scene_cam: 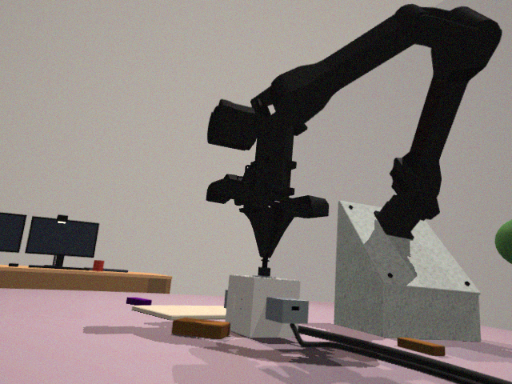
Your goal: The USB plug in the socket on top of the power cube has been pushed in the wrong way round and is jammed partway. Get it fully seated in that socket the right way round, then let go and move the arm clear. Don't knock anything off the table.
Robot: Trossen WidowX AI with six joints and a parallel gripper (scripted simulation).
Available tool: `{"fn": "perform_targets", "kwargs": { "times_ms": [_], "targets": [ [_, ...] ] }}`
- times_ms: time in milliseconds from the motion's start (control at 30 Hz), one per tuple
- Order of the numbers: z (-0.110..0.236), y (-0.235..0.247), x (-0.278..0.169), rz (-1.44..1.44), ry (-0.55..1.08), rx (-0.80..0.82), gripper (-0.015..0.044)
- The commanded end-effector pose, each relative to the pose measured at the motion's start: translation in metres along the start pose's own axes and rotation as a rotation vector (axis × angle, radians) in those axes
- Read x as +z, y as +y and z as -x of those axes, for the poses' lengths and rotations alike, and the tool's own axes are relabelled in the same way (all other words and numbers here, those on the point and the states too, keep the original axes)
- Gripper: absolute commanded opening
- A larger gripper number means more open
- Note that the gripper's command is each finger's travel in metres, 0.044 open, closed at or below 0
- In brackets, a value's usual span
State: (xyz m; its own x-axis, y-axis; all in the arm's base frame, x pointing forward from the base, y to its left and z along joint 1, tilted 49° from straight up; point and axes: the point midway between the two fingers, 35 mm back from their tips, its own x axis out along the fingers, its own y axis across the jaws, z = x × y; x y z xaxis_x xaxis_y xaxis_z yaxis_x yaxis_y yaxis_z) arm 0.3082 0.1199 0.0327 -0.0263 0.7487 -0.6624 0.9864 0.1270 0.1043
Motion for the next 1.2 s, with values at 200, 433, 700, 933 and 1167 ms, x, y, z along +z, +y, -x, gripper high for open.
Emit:
{"fn": "perform_targets", "kwargs": {
  "times_ms": [200,433,700,933,1167],
  "targets": [
    [0.0,0.0,0.0,0.0,0.0,0.0,0.0095],
    [0.0,0.0,0.0,0.0,0.0,0.0,0.0095],
    [0.0,0.0,0.0,0.0,0.0,0.0,0.0095],
    [0.004,0.0,0.0,0.0,0.0,0.0,0.0095],
    [0.011,0.0,0.0,0.0,0.0,0.0,0.0095]
  ]
}}
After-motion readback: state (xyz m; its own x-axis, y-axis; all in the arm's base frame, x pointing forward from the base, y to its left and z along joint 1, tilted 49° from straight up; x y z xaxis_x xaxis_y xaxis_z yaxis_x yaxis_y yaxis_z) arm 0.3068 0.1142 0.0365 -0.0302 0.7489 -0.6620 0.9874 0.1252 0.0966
